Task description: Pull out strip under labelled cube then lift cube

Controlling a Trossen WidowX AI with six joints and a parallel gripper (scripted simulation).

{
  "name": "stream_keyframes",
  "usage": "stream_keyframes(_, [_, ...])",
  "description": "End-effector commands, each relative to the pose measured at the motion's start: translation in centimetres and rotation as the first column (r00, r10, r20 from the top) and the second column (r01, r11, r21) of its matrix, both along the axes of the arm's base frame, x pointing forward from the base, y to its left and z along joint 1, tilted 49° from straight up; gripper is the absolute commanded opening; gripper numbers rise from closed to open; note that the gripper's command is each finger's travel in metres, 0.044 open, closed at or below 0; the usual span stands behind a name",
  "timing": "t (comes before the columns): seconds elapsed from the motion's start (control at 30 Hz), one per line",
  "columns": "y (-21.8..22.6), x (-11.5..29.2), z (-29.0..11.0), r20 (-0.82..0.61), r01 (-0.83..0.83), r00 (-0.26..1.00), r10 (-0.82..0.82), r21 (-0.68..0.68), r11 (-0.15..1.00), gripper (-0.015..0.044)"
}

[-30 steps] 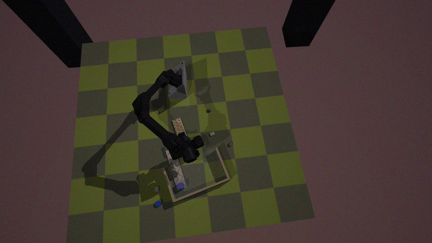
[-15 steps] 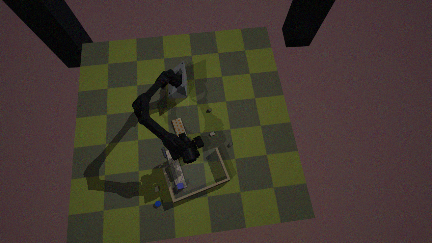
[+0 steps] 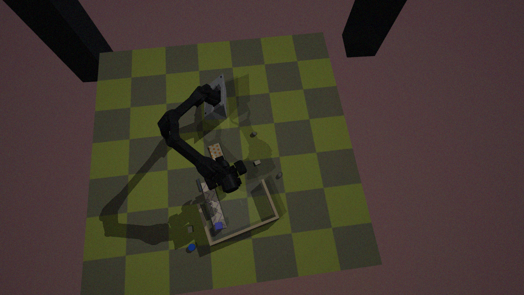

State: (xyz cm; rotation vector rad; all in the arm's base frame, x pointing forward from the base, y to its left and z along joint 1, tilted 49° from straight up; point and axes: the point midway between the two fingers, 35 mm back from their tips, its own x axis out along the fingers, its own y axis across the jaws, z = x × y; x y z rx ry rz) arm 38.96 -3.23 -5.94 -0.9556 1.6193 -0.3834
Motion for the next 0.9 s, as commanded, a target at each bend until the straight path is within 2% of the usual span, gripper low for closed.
stream_keyframes(0.0, [0.9,-1.4,0.7,-0.001,-0.002,1.0,0.002,0.003,1.0,0.0])
stream_keyframes(0.73, [2.0,-8.5,2.1,-0.006,-0.004,1.0,0.004,0.0,1.0,0.0])
stream_keyframes(0.87, [2.2,-8.7,2.4,-0.006,-0.004,1.0,0.004,0.001,1.0,0.0])
